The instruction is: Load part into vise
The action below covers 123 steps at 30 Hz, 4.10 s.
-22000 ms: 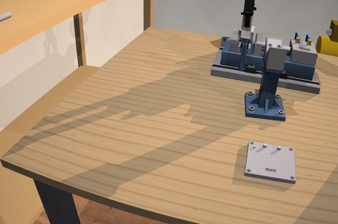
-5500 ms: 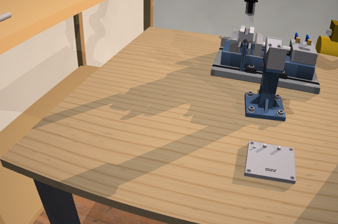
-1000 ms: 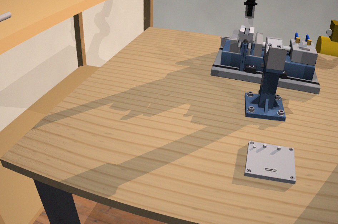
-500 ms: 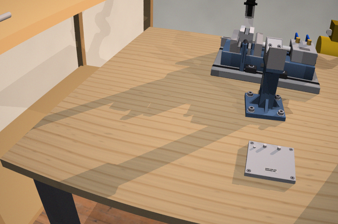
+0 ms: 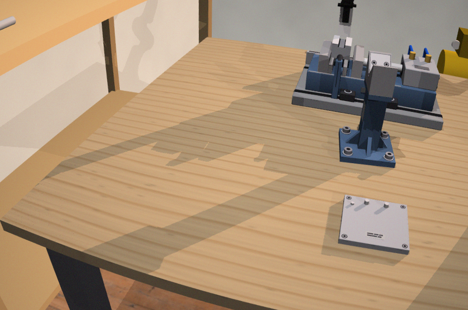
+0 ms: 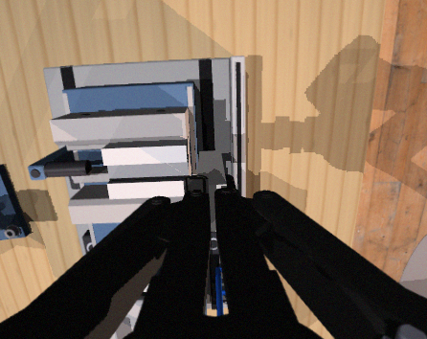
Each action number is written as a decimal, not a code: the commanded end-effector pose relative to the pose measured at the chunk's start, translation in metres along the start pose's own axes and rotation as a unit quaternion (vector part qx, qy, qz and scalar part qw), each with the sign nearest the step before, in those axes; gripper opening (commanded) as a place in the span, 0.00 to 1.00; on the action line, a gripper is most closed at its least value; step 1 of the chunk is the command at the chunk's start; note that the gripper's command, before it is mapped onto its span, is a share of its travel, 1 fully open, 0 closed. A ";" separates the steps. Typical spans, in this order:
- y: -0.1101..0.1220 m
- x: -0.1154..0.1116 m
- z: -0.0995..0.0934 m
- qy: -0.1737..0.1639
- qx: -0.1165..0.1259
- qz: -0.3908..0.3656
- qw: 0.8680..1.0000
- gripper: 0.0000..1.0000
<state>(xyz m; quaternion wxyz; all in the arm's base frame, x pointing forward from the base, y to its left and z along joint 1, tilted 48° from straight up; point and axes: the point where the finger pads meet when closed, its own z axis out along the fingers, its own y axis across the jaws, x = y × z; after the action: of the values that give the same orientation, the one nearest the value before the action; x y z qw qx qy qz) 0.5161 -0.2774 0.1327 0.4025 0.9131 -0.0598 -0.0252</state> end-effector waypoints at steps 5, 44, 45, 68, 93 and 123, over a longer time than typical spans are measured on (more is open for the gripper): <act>0.000 0.000 0.002 0.000 0.000 0.002 1.000 0.00; -0.005 0.000 0.002 0.000 0.000 0.002 1.000 0.00; -0.005 0.000 0.002 0.000 0.000 0.002 1.000 0.00; -0.010 0.000 0.002 0.000 0.000 0.002 1.000 0.00; -0.017 0.000 0.002 0.000 0.000 0.002 1.000 0.00; -0.024 0.000 0.002 0.000 0.000 0.002 1.000 0.00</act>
<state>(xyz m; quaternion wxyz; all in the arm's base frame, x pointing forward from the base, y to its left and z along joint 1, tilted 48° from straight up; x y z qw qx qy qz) 0.5166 -0.2634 0.1134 0.4015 0.9135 -0.0600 -0.0266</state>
